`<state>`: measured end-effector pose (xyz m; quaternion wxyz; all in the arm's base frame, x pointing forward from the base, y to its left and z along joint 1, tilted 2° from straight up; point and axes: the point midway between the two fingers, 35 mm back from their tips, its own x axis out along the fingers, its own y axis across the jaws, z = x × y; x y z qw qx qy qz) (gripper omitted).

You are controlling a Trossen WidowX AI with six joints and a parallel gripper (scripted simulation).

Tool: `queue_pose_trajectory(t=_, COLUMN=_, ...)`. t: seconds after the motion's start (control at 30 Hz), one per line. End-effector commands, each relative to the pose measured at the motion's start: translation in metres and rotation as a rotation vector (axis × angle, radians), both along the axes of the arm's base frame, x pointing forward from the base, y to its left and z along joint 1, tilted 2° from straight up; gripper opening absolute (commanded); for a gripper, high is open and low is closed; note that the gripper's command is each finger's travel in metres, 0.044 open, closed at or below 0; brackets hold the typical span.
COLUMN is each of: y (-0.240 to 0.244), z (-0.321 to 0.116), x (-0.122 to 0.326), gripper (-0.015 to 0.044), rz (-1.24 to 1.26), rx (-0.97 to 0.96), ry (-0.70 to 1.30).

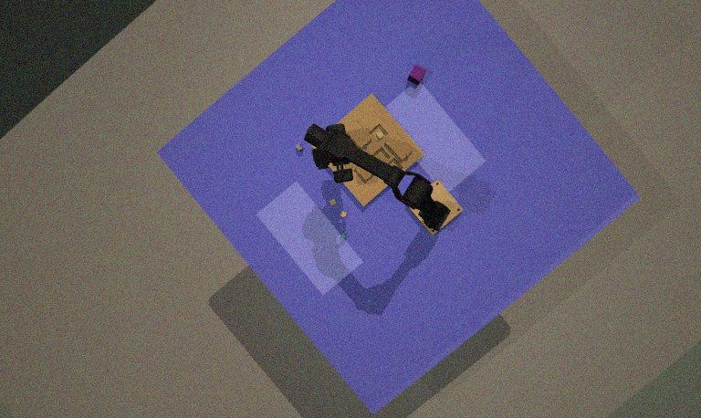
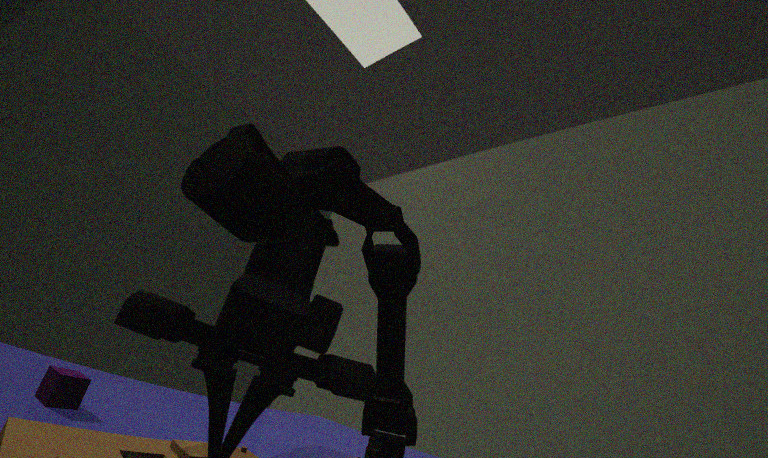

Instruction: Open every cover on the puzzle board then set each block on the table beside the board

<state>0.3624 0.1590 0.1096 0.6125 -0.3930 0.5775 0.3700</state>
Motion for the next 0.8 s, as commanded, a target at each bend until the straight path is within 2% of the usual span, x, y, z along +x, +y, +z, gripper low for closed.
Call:
queue_pose_trajectory(t=0.0, y=-0.001, z=-0.015, x=0.0, gripper=0.0, rz=0.007, rx=-0.005, ry=0.007)
queue_pose_trajectory(t=0.23, y=0.0, z=-0.045, x=0.002, gripper=0.0, rz=0.007, rx=-0.005, ry=0.007)
queue_pose_trajectory(t=0.77, y=0.0, z=-0.056, x=0.001, gripper=0.0, rz=0.007, rx=-0.005, ry=0.007)
